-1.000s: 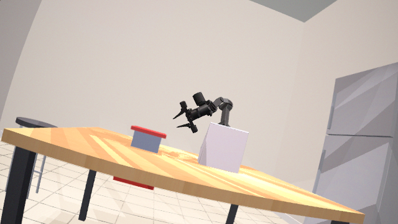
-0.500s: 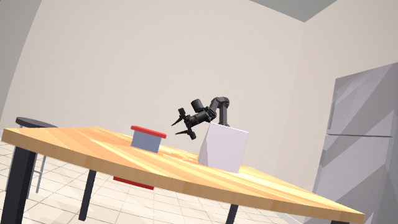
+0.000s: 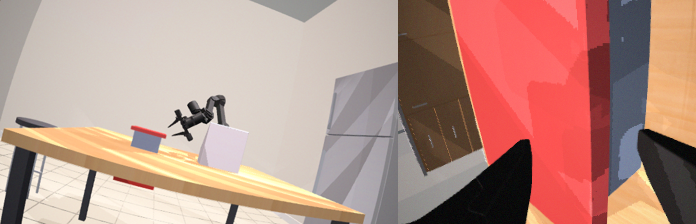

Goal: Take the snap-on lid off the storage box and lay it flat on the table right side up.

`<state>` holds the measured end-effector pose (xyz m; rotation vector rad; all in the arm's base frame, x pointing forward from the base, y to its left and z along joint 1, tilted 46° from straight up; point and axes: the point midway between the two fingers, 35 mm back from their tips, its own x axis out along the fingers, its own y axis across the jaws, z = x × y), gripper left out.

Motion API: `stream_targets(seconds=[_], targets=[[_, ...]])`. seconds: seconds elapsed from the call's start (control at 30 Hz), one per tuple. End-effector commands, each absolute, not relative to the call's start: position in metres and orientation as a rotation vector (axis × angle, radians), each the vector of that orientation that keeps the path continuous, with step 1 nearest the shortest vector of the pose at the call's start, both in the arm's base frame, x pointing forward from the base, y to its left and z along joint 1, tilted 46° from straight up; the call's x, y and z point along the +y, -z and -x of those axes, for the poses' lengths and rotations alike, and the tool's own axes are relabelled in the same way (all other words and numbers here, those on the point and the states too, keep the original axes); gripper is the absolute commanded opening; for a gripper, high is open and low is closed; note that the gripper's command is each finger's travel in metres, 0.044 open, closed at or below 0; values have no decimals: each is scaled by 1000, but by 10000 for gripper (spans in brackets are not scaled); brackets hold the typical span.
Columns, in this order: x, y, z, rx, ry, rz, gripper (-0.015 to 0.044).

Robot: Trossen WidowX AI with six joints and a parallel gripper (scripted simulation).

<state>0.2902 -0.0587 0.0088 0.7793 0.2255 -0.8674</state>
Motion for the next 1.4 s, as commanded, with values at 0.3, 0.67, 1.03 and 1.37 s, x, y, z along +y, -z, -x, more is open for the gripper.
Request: stream_targets(seconds=[0.3, 0.67, 1.03, 1.37], targets=[[-72, 3, -304, 231, 869, -774, 235], [-84, 12, -314, 225, 866, -772, 235], [-88, 14, -316, 223, 865, -770, 195], [-88, 14, -316, 223, 865, -770, 128]])
